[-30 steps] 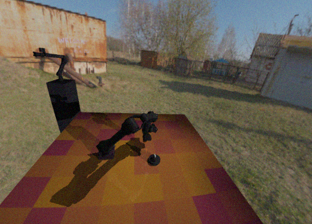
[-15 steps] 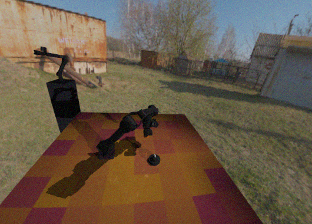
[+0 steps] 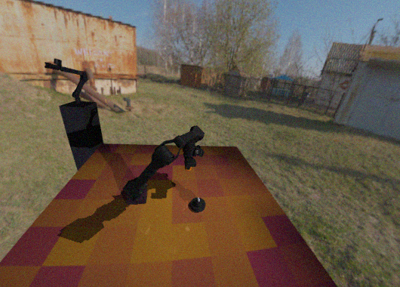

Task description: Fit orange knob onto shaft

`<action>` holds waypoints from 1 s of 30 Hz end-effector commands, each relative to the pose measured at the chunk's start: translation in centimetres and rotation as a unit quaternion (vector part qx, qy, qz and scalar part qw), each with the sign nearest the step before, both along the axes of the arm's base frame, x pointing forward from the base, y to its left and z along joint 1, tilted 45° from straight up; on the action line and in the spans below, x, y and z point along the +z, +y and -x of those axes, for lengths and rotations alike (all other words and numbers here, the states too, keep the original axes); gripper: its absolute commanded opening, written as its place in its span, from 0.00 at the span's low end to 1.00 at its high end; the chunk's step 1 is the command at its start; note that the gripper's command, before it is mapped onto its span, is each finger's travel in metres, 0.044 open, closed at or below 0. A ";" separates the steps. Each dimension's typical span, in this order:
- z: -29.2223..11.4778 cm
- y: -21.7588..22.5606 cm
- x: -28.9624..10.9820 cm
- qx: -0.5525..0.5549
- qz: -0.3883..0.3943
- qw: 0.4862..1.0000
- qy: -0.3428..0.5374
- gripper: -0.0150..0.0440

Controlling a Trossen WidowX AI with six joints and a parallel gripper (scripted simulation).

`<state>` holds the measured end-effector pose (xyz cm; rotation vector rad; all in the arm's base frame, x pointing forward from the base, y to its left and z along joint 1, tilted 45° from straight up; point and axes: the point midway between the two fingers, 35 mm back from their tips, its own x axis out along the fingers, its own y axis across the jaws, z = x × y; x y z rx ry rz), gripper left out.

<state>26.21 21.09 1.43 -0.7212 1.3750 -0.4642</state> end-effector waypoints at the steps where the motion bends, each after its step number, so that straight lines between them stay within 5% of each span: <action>1: 0.1 0.6 0.5 -0.001 -0.003 1.000 -0.002 0.25; 30: -4.7 -6.0 4.6 0.002 -0.011 1.000 0.000 0.25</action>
